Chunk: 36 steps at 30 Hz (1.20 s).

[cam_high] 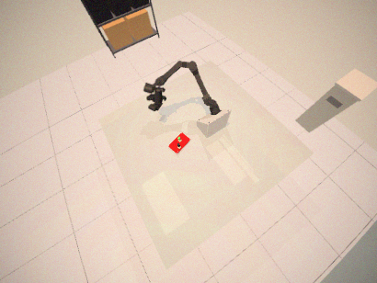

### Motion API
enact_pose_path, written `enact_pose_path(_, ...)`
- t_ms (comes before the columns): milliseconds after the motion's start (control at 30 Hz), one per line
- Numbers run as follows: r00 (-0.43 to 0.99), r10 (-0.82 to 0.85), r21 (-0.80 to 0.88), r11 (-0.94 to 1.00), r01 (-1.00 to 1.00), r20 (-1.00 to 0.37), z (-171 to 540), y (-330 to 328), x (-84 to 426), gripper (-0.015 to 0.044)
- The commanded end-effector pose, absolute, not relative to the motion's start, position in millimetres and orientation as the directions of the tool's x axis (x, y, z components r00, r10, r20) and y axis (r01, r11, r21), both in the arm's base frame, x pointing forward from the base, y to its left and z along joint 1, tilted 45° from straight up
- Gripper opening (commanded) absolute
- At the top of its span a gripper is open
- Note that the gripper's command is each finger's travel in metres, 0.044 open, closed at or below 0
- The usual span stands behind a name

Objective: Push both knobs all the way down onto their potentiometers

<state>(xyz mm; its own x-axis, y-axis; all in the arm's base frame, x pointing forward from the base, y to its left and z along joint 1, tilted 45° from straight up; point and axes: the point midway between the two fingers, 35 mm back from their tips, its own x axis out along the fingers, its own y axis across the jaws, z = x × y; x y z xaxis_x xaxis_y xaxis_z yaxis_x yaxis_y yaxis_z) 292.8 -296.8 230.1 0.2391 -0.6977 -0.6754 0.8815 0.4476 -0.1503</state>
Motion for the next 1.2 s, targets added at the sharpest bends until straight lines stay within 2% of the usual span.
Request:
enact_pose_path(0,0.211,-0.669,-0.239,0.514,0.824,-0.712,208,-283,304,0.0000)
enact_pose_path(600,0.096,-0.590,-0.505,0.755,0.419,-0.802,134,-211,340,0.0000)
enact_pose_path(1167,-0.016,-0.586,-0.583,0.808,-0.079,-0.810,78,-142,348,0.0000)
